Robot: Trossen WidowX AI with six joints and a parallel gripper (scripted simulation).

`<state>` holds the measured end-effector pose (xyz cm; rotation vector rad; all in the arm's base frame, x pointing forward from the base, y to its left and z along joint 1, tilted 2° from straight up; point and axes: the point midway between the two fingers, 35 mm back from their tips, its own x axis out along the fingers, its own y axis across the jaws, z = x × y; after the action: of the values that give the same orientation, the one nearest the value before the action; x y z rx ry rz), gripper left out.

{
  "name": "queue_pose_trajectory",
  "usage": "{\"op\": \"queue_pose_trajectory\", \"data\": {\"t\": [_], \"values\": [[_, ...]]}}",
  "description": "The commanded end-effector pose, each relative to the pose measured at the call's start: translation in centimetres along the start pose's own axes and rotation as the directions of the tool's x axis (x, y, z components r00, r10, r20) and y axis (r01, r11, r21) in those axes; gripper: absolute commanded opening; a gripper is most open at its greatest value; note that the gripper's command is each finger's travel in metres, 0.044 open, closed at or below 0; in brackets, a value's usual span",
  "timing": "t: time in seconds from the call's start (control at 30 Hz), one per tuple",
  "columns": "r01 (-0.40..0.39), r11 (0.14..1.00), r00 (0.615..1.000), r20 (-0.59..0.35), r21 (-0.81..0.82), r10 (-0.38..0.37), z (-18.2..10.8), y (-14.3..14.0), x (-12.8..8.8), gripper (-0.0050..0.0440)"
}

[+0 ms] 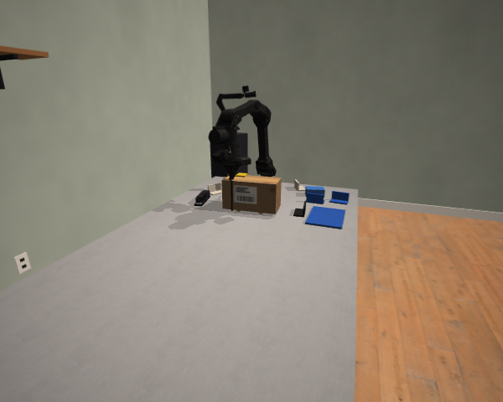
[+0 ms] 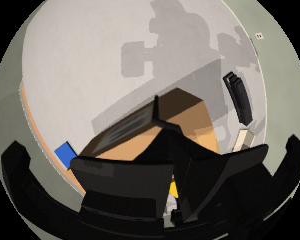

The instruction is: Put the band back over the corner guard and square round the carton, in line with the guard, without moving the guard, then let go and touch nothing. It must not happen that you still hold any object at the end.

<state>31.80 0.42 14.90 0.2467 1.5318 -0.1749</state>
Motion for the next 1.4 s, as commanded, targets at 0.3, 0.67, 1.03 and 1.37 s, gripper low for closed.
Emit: {"op": "queue_pose_trajectory", "data": {"t": [0.3,0.67,1.03,1.37], "values": [[0.032,0.999,0.999,-0.001,0.020,-0.032,0.4,-1.2,0.3,0.0000],[0.032,0.999,0.999,-0.001,0.020,-0.032,0.4,-1.2,0.3,0.0000],[0.032,0.999,0.999,-0.001,0.020,-0.032,0.4,-1.2,0.3,0.0000],[0.032,0.999,0.999,-0.001,0.020,-0.032,0.1,-0.2,0.3,0.0000]]}}
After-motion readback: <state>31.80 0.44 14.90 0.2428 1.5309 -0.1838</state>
